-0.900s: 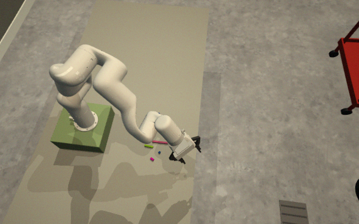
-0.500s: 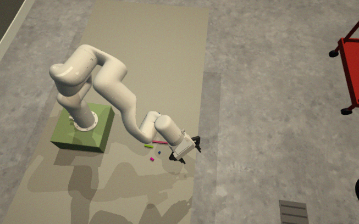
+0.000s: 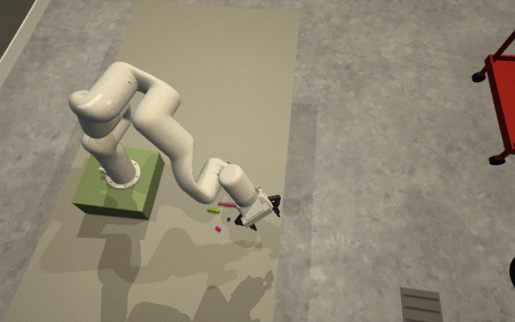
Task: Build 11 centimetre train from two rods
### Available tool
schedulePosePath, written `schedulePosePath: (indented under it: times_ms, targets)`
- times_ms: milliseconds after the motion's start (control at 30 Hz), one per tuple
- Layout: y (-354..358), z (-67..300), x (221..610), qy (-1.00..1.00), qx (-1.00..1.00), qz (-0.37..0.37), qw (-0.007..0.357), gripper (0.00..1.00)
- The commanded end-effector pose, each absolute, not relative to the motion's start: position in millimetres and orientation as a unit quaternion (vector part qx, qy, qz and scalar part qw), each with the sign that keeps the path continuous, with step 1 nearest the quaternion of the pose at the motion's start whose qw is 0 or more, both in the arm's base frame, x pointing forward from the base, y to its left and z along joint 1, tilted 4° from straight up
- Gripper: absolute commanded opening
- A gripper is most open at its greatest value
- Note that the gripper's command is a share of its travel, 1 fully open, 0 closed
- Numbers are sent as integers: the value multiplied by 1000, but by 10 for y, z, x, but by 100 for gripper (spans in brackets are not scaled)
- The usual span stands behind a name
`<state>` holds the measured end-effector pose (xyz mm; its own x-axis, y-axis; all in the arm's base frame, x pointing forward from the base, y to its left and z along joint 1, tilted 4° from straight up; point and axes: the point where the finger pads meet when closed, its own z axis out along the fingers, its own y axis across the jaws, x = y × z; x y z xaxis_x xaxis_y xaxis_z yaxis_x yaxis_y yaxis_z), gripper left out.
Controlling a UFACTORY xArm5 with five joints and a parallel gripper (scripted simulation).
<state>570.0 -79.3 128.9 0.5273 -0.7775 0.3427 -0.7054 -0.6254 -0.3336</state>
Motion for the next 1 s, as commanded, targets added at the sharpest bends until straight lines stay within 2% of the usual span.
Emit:
schedulePosePath:
  times_ms: [0, 133, 200, 233, 700, 767, 800, 967]
  targets:
    - [-643, 1049, 5369, 471, -856, -199, 80, 100]
    - [-550, 874, 5127, 500, -845, -172, 78, 100]
    - [-550, 874, 5127, 500, -845, -172, 78, 100]
    - [-485, 751, 4941, 522, -836, -153, 76, 100]
    - [-230, 258, 4038, 614, -785, -71, 49, 100]
    - [-230, 258, 4038, 614, -785, -71, 49, 100]
    - [-184, 166, 3831, 632, -772, -54, 40, 100]
    - [-122, 39, 3515, 659, -751, -31, 25, 100]
